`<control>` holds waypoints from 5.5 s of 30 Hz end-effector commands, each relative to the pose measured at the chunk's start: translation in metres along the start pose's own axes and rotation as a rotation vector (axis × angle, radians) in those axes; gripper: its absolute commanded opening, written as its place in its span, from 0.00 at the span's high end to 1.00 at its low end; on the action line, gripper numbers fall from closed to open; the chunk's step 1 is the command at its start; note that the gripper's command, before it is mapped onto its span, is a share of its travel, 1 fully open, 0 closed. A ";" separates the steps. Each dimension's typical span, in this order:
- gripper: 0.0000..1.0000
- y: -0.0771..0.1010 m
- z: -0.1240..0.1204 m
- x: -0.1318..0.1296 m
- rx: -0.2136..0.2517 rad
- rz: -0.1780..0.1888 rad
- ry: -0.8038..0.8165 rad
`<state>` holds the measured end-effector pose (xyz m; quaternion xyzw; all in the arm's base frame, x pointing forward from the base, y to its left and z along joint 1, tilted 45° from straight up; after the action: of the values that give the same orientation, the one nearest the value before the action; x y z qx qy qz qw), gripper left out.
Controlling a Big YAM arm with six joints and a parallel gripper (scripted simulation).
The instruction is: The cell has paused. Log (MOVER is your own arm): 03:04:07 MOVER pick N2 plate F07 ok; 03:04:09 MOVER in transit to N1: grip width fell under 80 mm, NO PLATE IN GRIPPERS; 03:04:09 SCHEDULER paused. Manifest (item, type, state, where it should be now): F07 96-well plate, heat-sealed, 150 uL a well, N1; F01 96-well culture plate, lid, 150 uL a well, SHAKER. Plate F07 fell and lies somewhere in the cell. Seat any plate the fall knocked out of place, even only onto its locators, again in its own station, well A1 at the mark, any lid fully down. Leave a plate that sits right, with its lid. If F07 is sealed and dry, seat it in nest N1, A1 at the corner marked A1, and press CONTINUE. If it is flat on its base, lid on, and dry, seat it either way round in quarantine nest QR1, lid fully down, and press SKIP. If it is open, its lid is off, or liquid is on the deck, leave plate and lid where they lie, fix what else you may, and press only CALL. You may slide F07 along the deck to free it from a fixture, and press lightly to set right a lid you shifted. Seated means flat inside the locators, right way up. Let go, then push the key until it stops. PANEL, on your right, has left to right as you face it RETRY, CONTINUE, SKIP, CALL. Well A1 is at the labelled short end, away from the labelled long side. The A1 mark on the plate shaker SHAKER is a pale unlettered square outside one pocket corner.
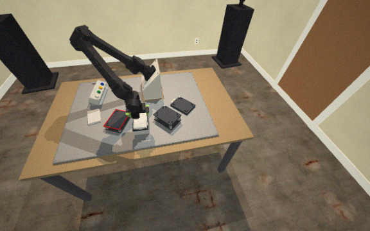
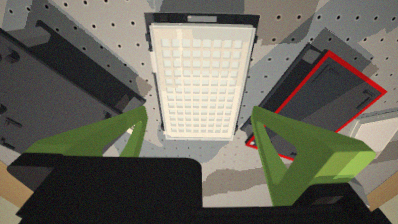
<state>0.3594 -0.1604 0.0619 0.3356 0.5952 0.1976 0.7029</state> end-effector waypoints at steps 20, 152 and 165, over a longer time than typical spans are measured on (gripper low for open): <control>0.00 0.055 -0.045 -0.004 -0.021 0.002 0.235; 0.00 -0.006 -0.135 -0.347 -0.016 -0.036 0.218; 0.00 -0.051 -0.114 -0.373 -0.014 -0.035 0.221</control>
<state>0.1586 -0.4005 0.2606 0.3151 0.6704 0.2351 0.6293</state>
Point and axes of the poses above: the point where the finger pads meet when closed, its own y axis back along the fingers, its own x axis across the jaws, z = x × y, the point moved 4 cm from there along y, back along the fingers, and after that the axes turned 3 degrees about -y, right-handed, at the moved point
